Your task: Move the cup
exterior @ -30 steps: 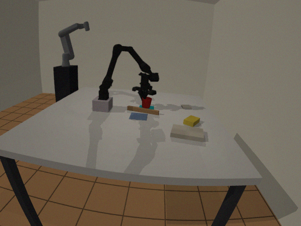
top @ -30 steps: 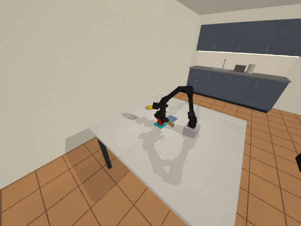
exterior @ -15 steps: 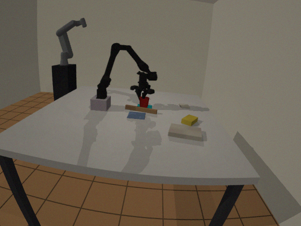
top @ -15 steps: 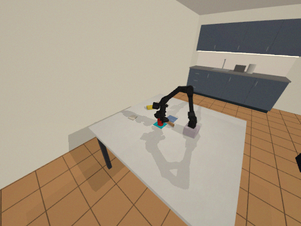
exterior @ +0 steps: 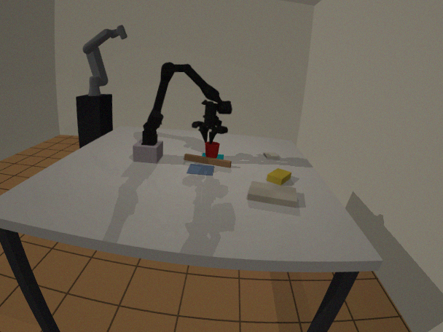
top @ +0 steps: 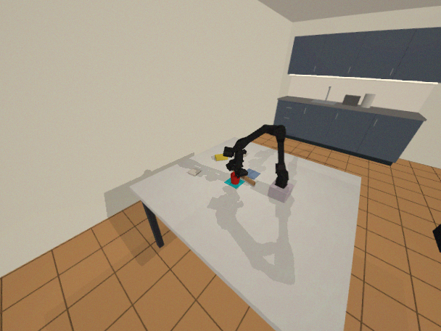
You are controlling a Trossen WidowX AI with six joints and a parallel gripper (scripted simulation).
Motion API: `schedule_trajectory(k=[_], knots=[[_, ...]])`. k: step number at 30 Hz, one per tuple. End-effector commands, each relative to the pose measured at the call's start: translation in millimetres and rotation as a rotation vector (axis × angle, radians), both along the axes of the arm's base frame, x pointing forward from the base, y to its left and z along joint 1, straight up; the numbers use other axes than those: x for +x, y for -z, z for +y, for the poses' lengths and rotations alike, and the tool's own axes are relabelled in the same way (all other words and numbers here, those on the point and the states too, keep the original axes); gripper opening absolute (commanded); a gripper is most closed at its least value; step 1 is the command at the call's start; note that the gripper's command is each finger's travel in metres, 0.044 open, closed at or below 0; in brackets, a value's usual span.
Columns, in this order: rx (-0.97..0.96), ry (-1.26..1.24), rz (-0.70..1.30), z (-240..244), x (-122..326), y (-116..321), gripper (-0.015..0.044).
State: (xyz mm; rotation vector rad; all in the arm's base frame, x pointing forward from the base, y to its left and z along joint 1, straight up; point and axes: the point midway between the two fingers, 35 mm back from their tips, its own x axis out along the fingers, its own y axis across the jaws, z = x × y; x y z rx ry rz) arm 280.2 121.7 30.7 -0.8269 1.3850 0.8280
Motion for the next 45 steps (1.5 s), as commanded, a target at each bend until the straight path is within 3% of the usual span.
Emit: schedule_trajectory(k=[1, 12, 24, 38, 45], knots=[[0.000, 0.004, -0.006, 0, 1, -9, 0.0128], [-0.001, 0.005, -0.006, 0, -2, -26, 0.0128], [0.001, 0.001, -0.002, 0, -2, -27, 0.0440], [-0.001, 0.005, -0.006, 0, -3, -83, 0.0440], [0.003, 0.001, -0.005, 1, -3, -82, 0.0440]])
